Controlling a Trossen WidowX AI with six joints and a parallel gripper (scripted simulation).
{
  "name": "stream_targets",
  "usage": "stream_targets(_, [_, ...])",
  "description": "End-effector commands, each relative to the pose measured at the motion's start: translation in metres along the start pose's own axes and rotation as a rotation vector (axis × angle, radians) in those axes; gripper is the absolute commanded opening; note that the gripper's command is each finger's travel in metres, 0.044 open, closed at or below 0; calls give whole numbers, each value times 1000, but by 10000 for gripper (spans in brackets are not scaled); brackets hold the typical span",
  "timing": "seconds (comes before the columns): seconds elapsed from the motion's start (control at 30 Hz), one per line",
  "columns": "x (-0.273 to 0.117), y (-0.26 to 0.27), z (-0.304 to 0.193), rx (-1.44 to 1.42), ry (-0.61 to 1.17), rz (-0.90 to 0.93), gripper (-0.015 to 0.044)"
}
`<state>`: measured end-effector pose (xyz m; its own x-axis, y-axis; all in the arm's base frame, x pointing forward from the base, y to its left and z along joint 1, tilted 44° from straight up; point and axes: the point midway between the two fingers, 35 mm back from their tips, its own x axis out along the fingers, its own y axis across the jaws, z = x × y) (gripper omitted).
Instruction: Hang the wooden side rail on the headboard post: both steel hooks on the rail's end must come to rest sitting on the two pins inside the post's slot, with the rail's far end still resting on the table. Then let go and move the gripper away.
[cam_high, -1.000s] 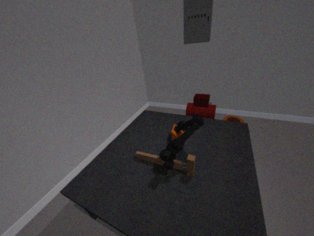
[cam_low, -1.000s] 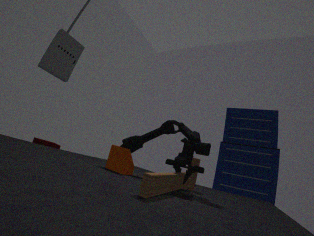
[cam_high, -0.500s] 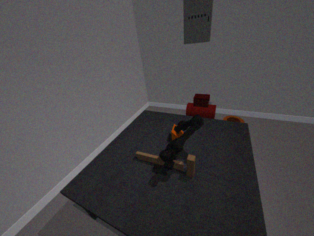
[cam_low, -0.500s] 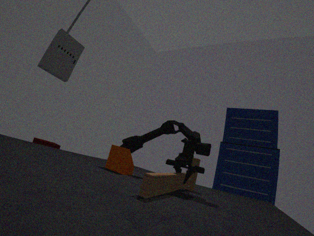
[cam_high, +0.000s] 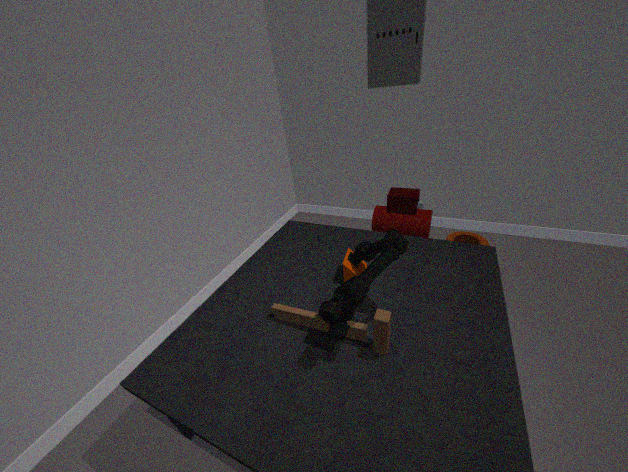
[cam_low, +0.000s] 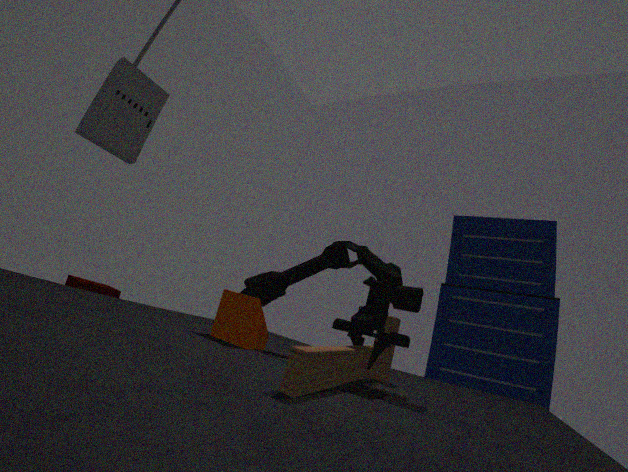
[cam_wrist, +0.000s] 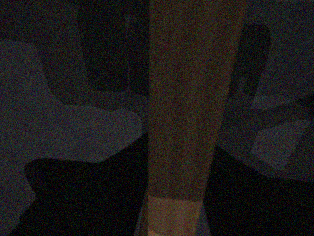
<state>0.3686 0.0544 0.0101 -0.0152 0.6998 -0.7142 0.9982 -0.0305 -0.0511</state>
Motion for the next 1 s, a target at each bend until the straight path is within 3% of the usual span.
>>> stream_targets(0.0, [-5,5,0,-6,-4,18,0])
stream_targets(0.97, [-5,8,-3,-6,-4,18,0])
